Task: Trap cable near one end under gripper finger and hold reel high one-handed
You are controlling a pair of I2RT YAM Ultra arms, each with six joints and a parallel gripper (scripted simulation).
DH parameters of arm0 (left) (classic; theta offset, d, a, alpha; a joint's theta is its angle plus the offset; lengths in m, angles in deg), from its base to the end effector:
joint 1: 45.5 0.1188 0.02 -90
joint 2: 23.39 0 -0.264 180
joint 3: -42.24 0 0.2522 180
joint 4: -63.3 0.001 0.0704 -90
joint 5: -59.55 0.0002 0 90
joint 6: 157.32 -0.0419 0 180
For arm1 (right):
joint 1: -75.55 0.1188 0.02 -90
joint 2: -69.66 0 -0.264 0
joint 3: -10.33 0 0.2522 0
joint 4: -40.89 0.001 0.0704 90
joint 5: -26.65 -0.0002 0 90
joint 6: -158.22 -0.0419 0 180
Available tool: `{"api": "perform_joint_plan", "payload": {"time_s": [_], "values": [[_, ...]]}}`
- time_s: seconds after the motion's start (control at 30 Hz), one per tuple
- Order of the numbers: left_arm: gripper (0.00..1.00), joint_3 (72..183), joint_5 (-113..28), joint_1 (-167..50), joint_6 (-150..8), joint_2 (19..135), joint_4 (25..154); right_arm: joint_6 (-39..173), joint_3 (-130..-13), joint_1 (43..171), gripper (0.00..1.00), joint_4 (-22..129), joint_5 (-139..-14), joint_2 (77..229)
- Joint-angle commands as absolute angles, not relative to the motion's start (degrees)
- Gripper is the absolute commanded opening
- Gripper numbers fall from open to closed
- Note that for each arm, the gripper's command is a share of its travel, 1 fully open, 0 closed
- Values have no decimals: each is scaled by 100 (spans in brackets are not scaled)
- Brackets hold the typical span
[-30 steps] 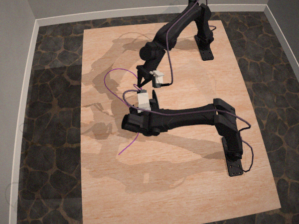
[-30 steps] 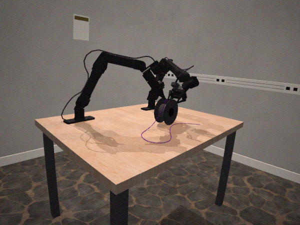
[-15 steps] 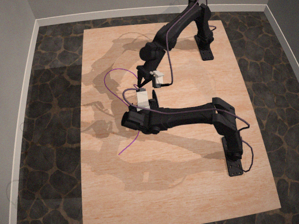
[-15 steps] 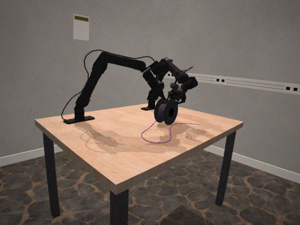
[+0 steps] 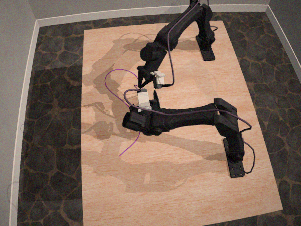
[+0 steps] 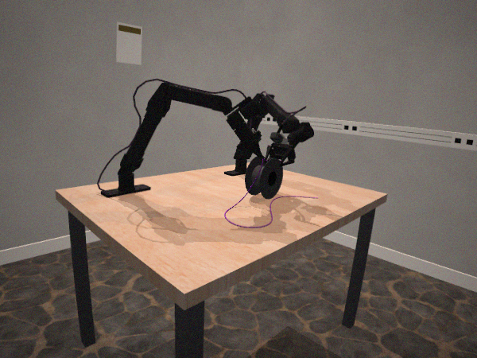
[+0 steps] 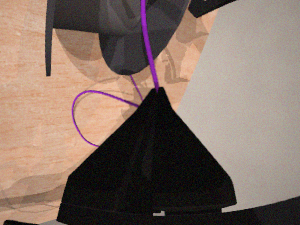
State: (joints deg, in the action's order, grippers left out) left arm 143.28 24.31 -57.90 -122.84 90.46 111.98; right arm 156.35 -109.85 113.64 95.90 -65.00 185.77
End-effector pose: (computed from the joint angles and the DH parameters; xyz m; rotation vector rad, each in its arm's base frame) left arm 0.4008 -0.1221 0.2211 1.4765 1.6714 -0.8586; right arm 0.3609 0.2826 0.2864 -2.2284 1.1444 -0.4085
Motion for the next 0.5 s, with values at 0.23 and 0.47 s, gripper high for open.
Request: {"api": "perform_joint_plan", "payload": {"time_s": [0.23,0.47], "values": [[75,14264,2502,-5795,-12265,8877,11182,15626,-10935,11372,0,9672,-6467,18403],[53,14257,2502,-5794,-12265,8903,11183,15626,-10935,11372,0,9672,-6467,18400]]}}
